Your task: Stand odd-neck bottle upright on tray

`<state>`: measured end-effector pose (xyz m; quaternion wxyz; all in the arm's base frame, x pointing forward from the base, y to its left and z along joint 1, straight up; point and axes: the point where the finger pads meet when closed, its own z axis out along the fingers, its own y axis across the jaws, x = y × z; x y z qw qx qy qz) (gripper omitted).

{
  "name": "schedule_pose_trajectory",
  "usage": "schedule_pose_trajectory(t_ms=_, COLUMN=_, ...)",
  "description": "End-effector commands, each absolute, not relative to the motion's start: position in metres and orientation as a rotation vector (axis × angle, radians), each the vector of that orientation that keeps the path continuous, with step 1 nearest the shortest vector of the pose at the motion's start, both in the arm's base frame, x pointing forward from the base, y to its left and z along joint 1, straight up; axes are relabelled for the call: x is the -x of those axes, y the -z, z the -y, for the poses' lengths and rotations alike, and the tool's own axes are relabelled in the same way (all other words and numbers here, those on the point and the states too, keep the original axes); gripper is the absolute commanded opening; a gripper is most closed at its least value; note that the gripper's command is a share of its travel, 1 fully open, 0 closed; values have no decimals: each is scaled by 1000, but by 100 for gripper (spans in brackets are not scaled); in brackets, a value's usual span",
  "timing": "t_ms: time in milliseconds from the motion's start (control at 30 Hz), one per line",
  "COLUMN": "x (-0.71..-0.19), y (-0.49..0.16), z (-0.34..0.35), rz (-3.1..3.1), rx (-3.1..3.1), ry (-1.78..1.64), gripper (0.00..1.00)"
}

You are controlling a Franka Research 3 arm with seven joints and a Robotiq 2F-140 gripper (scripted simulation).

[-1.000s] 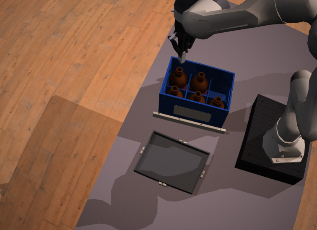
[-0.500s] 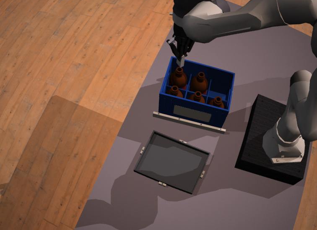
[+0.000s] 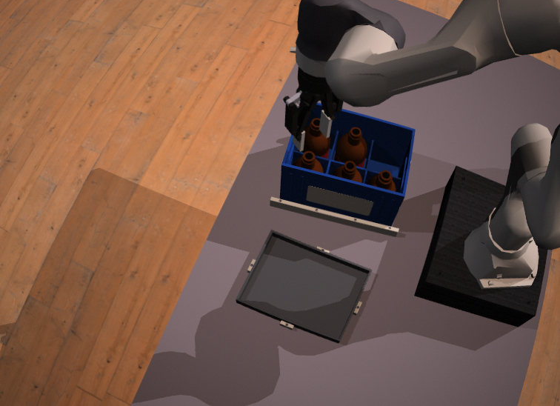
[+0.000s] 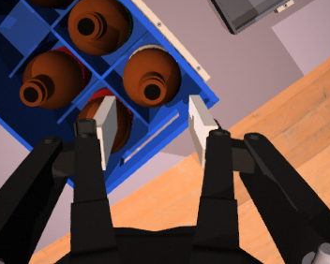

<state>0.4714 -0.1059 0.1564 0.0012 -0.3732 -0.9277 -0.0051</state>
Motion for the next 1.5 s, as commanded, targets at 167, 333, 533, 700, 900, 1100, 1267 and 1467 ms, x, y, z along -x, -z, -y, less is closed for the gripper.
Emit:
schedule_pose_trajectory(t_ms=167, x=-472, y=-156, z=106, rz=2890, rx=1238, ry=7, gripper=44)
schedule_pose_trajectory(t_ms=333, x=-472, y=-156, z=106, rz=2890, rx=1238, ry=7, gripper=44)
schedule_pose_trajectory(t_ms=533, x=-472, y=-156, z=106, rz=2890, rx=1238, ry=7, gripper=44)
schedule_pose_trajectory(t_ms=700, x=-472, y=-156, z=106, rz=2890, rx=1238, ry=7, gripper=44)
schedule_pose_trajectory(t_ms=900, x=-472, y=-156, z=106, rz=2890, rx=1238, ry=7, gripper=44)
schedule_pose_trajectory(t_ms=1100, x=-472, y=-156, z=106, rz=2890, rx=1238, ry=7, gripper=44)
schedule_pose_trajectory(t_ms=1267, x=-472, y=-153, z=106, rz=2890, rx=1238, ry=7, gripper=44)
schedule_pose_trajectory(t_ms=1467, x=-472, y=-150, z=106, rz=2890, rx=1238, ry=7, gripper=44)
